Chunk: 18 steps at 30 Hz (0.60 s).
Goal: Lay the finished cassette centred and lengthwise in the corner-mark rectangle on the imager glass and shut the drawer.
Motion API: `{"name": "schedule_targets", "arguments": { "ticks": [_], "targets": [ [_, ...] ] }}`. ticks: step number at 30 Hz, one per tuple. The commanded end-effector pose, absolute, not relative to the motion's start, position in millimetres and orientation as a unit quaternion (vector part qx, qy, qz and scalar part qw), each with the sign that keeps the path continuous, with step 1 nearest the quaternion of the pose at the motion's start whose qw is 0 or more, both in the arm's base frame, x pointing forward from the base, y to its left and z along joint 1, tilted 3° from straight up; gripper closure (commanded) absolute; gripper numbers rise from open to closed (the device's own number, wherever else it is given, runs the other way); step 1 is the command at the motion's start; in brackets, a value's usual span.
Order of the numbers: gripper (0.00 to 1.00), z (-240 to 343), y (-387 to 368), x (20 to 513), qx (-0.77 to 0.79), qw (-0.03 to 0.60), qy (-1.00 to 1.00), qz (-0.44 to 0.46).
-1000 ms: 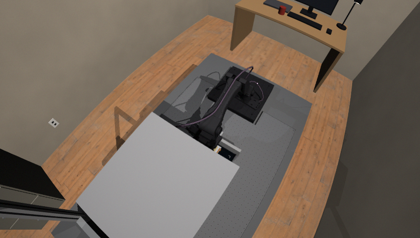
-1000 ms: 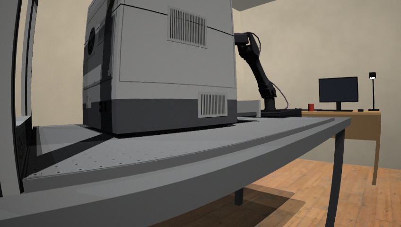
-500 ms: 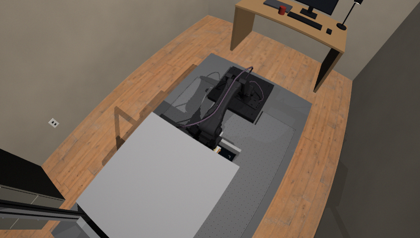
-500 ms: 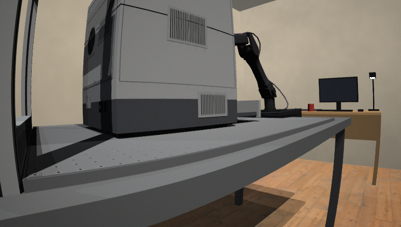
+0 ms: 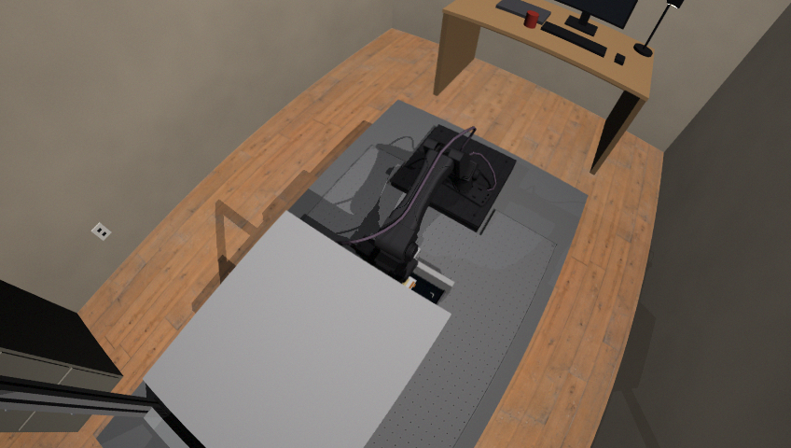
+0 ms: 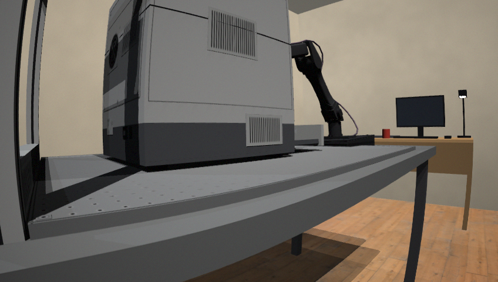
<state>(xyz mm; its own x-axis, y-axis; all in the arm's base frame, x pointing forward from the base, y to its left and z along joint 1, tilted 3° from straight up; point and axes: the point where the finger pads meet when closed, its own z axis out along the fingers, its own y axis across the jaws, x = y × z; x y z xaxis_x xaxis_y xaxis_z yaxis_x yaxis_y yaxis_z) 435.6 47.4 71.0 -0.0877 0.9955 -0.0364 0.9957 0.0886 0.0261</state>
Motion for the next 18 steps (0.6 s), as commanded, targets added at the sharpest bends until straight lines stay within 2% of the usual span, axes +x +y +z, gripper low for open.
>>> {"name": "schedule_targets", "arguments": {
  "ticks": [1, 18],
  "targets": [
    [1.00, 71, 45, 440, 0.674, 0.030, 0.738, 0.008],
    [1.00, 58, 44, 442, 0.675, 0.036, 0.737, 0.014]
  ]
}}
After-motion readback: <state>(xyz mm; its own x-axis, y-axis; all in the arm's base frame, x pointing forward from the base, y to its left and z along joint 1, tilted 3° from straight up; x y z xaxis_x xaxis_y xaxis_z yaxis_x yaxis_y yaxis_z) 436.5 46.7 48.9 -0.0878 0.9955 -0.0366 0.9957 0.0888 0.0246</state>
